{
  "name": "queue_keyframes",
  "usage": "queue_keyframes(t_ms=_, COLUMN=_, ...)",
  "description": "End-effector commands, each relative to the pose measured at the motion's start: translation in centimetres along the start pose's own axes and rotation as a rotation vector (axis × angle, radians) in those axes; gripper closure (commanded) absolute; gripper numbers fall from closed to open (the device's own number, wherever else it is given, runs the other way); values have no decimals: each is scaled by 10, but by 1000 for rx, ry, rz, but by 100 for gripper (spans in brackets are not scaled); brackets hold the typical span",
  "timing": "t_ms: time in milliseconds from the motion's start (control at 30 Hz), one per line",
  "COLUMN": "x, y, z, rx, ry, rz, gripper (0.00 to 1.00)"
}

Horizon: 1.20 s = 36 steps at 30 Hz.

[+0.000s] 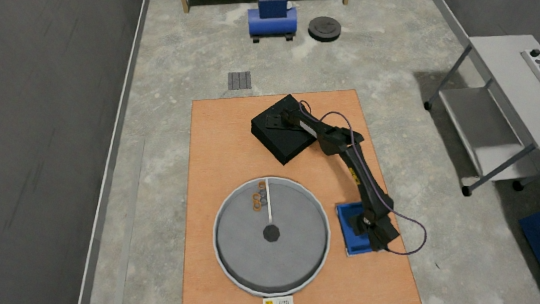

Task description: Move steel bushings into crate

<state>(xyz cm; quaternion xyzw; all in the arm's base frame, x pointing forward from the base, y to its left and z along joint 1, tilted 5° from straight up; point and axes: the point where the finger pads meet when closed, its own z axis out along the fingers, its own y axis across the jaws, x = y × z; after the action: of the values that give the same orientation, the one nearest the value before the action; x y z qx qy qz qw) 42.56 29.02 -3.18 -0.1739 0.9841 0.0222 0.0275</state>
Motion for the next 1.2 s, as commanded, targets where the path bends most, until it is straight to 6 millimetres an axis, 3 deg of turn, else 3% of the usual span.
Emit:
queue_keyframes(t_ms=0, x=-10, y=-6, z=-4, rx=9, ry=-25, rz=6, gripper=100)
queue_keyframes(t_ms=333, x=-18, y=-6, z=-16, rx=-1, ry=-69, rz=4, gripper=100)
queue_keyframes(t_ms=1167, x=-13, y=-8, z=-14, rx=2, ry=-52, rz=5, gripper=100)
